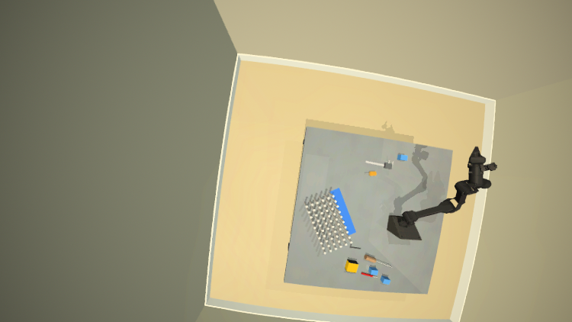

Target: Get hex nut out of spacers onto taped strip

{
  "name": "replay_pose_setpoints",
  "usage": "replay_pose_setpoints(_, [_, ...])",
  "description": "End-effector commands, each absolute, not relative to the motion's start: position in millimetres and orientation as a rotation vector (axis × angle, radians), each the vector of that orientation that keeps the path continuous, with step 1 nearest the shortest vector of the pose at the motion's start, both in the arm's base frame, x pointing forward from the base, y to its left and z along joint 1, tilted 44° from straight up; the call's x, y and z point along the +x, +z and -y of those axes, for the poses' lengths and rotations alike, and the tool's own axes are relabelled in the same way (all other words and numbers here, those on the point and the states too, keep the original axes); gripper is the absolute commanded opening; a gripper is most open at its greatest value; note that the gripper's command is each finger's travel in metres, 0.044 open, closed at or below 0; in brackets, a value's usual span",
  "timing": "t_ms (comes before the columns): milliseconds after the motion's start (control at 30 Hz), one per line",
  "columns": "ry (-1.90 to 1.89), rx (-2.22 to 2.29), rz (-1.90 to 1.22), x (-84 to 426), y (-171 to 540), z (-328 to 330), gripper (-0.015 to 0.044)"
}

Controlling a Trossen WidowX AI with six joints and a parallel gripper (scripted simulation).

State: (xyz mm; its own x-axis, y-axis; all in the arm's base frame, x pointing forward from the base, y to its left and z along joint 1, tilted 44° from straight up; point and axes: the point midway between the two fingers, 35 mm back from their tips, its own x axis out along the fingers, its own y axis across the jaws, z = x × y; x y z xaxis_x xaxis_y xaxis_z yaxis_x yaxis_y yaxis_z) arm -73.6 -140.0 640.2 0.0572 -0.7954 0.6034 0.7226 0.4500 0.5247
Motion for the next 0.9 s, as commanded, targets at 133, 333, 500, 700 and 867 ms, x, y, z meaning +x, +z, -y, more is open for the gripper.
replay_pose_setpoints(133, [-0.968,-0.039,0.886,45.9,638.7,103.0,0.0440])
replay_pose_setpoints(333, [-0.894,-0.171,0.867,98.8,633.5,79.4,0.0440])
replay_pose_setpoints(500, [-0.758,-0.226,0.753,178.7,602.1,51.5,0.0440])
replay_pose_setpoints(700, [-0.600,-0.275,0.604,260.9,547.3,16.5,0.0440])
replay_pose_setpoints(867, [-0.469,-0.306,0.463,318.7,486.4,-13.9,0.0440])
